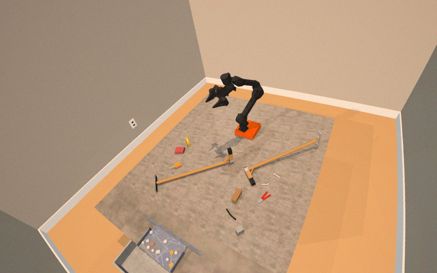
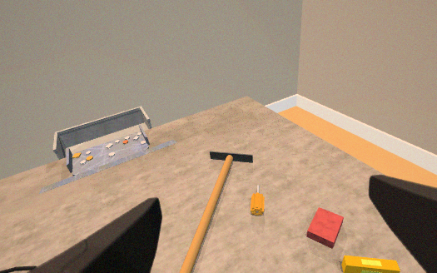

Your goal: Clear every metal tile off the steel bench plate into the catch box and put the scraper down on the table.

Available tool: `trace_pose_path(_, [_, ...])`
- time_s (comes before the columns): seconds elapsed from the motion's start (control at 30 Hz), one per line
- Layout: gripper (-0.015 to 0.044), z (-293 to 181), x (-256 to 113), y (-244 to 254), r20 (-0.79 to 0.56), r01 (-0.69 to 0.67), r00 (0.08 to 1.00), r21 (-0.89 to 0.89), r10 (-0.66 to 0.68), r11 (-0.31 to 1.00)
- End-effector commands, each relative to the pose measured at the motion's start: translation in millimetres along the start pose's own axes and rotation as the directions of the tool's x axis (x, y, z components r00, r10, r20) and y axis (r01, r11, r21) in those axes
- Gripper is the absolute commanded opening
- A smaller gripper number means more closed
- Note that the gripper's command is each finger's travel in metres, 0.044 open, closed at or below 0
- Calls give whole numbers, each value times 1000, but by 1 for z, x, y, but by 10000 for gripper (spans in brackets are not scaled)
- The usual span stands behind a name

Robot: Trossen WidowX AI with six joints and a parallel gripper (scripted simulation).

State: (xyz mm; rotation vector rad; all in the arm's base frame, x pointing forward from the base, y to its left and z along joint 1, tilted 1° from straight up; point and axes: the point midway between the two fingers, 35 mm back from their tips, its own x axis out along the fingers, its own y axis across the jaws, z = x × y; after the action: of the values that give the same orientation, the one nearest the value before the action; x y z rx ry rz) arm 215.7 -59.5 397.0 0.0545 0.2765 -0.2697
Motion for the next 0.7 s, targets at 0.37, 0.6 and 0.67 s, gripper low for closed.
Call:
trace_pose_path(0.37, [440, 0, 0, -3, 3, 16, 1000, -19, -16, 1000])
trace_pose_path(0.6, [440, 24, -10, -24, 114, 159, 983, -166, -141, 973])
trace_pose_path(0.67, [440, 30, -14, -30, 145, 205, 973, -203, -178, 957])
